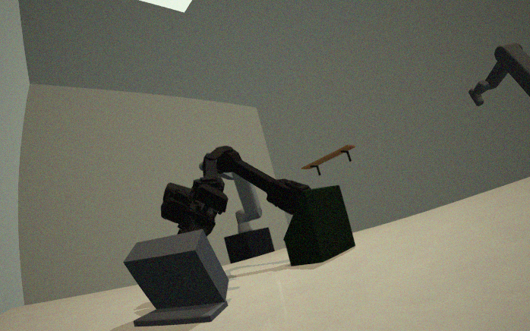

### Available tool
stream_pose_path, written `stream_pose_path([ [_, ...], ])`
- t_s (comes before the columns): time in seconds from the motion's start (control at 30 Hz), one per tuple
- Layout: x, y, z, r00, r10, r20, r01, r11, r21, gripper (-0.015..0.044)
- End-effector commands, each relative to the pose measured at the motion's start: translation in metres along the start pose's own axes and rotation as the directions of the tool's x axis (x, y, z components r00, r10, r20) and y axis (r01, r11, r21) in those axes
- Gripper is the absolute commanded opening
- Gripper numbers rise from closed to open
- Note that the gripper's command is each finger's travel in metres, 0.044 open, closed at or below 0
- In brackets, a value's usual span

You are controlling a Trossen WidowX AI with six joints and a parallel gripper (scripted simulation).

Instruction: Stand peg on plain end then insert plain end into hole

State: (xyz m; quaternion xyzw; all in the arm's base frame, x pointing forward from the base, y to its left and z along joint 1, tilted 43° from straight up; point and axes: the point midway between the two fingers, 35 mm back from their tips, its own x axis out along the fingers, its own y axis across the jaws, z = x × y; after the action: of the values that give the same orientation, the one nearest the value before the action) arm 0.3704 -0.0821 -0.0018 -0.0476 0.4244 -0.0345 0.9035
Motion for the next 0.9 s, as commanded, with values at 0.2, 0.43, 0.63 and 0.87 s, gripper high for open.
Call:
stream_pose_path([
  [0.2, 0.008, 0.000, -0.001, 1.000, 0.000, -0.005, 0.000, 1.000, 0.007, 0.0000],
  [0.43, 0.012, 0.000, -0.001, 1.000, 0.000, -0.005, 0.000, 1.000, 0.007, 0.0000],
  [0.63, 0.015, 0.000, -0.001, 1.000, 0.000, -0.005, 0.000, 1.000, 0.007, 0.0000],
  [0.87, 0.017, 0.000, -0.002, 1.000, 0.000, -0.005, 0.000, 1.000, 0.007, 0.0000],
])
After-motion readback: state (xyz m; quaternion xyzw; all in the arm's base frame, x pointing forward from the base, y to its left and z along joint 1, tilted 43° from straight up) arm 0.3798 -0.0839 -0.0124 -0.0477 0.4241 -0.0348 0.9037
